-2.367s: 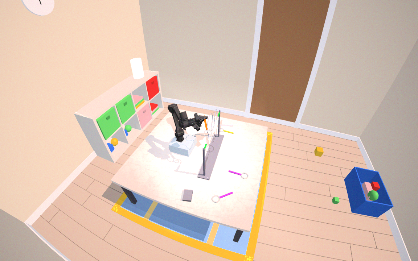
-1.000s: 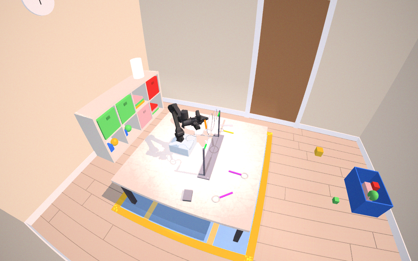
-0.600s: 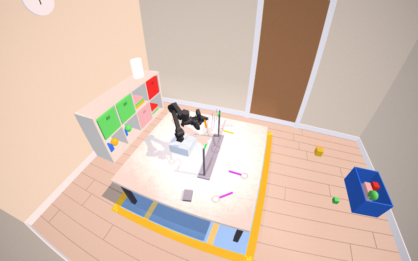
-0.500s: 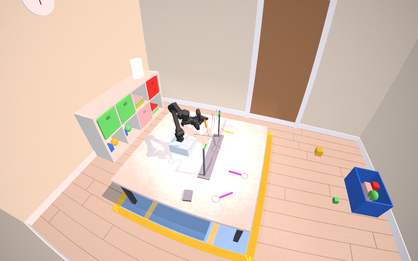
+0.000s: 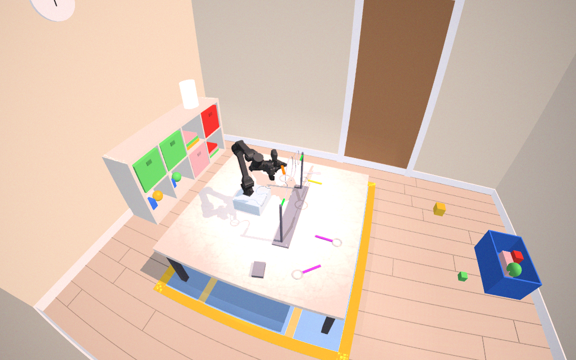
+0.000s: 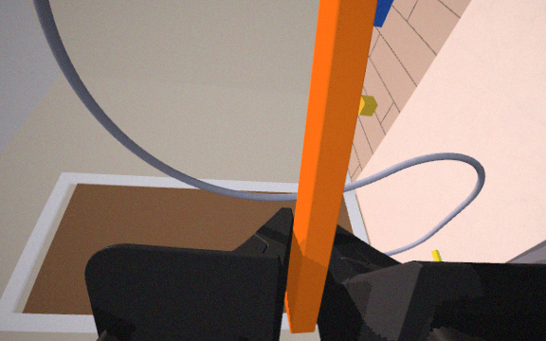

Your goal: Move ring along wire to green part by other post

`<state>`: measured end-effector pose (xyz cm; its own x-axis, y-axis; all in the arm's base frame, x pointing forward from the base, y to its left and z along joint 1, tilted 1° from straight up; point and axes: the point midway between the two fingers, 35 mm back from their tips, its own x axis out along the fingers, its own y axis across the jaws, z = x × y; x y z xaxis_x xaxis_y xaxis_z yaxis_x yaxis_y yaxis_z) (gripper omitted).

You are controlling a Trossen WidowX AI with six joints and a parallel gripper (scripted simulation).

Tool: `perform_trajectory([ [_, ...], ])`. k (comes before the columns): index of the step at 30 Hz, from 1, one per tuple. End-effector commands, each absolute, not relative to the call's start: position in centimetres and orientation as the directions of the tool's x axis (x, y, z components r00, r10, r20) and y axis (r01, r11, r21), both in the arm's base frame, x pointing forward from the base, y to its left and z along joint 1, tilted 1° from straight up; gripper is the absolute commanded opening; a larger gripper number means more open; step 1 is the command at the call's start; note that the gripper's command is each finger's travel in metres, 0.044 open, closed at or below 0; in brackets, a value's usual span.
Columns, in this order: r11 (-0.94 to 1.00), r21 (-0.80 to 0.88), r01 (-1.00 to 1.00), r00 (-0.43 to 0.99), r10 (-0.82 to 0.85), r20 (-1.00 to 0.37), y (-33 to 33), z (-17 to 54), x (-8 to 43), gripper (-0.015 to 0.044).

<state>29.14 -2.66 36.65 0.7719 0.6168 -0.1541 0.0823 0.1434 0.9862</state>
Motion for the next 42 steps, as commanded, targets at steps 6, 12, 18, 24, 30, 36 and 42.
perform_trajectory([
  [6,0.253,0.965,0.066,0.778,0.593,-0.208,-2.8,36.3,29.3,-0.015],
  [12,0.323,0.945,0.055,0.781,0.576,-0.242,-2.9,36.0,29.3,-0.015],
  [18,0.391,0.919,0.044,0.784,0.556,-0.274,-2.9,35.8,29.3,-0.015],
  [24,0.457,0.889,0.034,0.788,0.534,-0.305,-3.0,35.5,29.3,-0.015],
  [30,0.521,0.853,0.024,0.793,0.51,-0.334,-3.1,35.3,29.3,-0.015],
  [36,0.591,0.807,0.013,0.798,0.48,-0.364,-3.3,35.0,29.3,-0.015],
  [42,0.648,0.762,0.004,0.803,0.452,-0.389,-3.4,34.8,29.4,-0.015],
])
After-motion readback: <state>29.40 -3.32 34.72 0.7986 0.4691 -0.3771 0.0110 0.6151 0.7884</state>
